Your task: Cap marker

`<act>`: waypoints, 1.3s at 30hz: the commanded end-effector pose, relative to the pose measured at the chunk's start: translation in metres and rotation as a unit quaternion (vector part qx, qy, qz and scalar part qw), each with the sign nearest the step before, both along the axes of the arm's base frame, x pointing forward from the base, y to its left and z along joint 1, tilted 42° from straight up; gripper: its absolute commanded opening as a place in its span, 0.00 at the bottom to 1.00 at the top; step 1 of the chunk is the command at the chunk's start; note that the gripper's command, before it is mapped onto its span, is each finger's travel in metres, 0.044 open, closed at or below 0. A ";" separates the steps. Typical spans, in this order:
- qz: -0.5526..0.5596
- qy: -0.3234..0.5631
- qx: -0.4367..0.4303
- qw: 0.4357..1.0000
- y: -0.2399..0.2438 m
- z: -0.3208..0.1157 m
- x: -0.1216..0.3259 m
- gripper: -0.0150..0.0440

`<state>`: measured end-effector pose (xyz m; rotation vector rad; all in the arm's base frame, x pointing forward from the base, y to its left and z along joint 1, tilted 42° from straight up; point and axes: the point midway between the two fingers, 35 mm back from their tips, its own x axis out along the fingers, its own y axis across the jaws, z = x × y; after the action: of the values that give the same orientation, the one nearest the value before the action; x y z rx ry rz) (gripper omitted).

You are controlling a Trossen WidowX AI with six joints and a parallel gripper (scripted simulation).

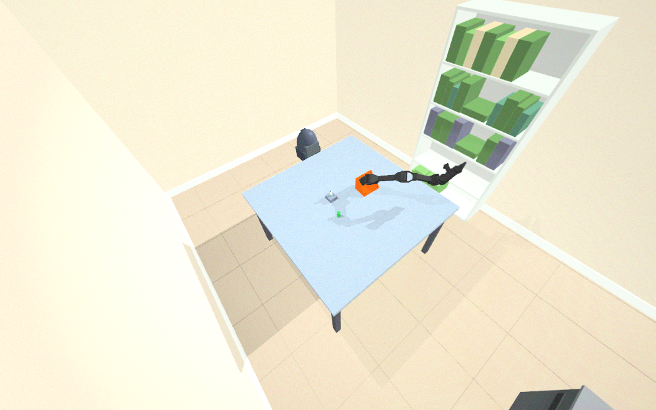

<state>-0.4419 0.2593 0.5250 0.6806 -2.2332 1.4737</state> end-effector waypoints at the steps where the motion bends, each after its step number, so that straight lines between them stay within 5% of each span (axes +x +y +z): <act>1: -0.048 -0.020 -0.050 0.997 0.048 0.002 0.033 0.66; 21: -0.308 -0.038 -0.353 0.883 0.242 -0.041 0.292 0.66; 31: -0.414 0.029 -0.491 0.766 0.260 -0.074 0.454 0.66; 39: -0.471 0.100 -0.559 0.674 0.226 -0.099 0.581 0.66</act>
<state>0.0987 0.5050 0.4308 -0.6028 -0.8824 1.6331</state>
